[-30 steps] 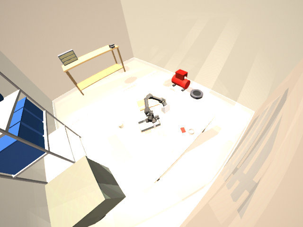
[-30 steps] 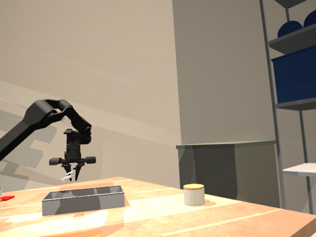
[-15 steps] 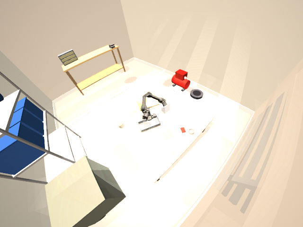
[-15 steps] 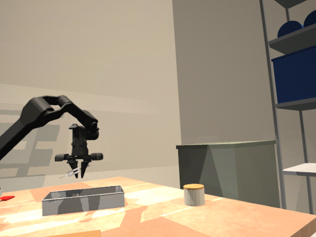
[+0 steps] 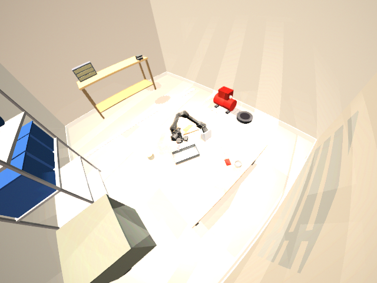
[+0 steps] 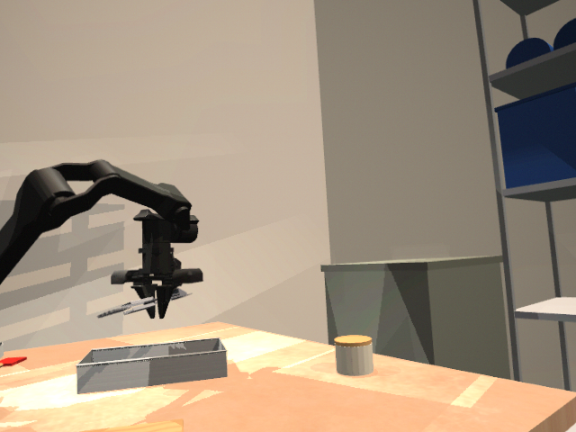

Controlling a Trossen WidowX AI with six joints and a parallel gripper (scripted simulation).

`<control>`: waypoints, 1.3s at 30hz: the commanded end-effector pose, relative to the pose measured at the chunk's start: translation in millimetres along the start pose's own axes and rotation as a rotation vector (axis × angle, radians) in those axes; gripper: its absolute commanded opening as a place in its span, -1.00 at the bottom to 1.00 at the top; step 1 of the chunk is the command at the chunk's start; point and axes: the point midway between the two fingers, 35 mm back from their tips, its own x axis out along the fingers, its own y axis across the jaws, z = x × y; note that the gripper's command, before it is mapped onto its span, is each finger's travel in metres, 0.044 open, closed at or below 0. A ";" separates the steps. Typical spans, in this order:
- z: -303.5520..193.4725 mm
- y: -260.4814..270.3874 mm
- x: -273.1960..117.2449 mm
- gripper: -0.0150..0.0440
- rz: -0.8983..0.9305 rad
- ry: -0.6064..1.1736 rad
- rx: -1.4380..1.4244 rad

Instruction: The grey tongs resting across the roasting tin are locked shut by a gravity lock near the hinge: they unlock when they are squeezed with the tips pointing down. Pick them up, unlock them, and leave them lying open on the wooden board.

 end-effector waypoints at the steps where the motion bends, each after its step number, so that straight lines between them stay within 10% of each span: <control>1: -22.3 -15.4 -6.0 -1.00 -0.009 0.004 0.070; 39: -209.8 -86.5 -16.5 -1.00 0.006 -0.011 0.615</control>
